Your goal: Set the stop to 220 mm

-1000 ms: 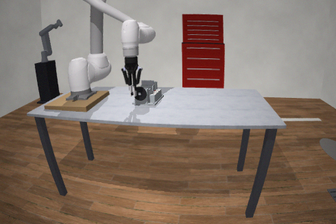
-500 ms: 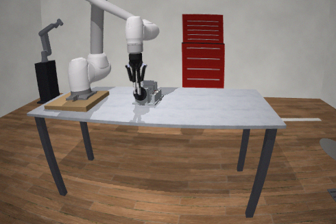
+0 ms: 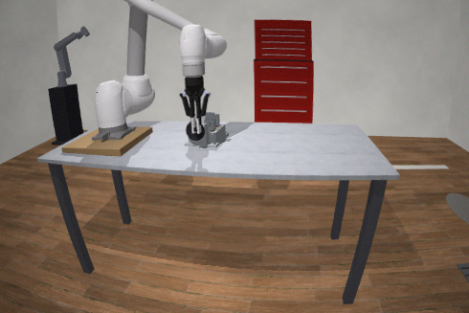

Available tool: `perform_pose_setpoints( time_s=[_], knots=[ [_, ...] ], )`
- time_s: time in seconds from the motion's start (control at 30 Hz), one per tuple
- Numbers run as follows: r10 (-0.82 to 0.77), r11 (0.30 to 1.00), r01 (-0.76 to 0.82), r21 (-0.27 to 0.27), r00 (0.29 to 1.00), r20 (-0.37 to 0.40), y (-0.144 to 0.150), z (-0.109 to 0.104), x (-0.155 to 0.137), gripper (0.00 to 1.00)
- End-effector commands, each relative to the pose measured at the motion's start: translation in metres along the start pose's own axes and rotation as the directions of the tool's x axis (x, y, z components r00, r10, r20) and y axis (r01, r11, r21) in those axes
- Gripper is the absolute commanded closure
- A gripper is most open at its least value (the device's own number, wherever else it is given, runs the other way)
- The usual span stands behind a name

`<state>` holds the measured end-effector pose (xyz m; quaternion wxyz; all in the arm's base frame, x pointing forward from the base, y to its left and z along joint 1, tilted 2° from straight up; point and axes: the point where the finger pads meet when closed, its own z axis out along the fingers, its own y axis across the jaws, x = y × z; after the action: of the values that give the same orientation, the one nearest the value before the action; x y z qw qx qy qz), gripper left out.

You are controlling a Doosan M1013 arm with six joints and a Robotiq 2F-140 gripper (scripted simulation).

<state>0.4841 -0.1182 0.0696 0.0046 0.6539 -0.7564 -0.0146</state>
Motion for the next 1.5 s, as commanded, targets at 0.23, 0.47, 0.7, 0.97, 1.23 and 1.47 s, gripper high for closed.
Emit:
perform_pose_setpoints(
  time_s=[0.23,0.47,0.7,0.97,1.23,1.47],
  knots=[
    [0.000,1.000,0.000,0.000,1.000,0.000,-0.008,0.019,0.000,0.96],
    [0.000,1.000,0.000,0.000,1.000,0.000,-0.006,0.032,0.000,0.96],
    [0.000,1.000,0.000,0.000,1.000,0.000,0.005,0.046,0.000,0.96],
    [0.000,1.000,0.000,0.000,1.000,0.000,0.018,0.051,0.000,0.96],
    [0.000,1.000,0.000,0.000,1.000,0.000,0.032,0.050,0.000,0.96],
    [0.000,1.000,0.000,0.000,1.000,0.000,0.038,0.047,0.000,0.96]
  ],
)
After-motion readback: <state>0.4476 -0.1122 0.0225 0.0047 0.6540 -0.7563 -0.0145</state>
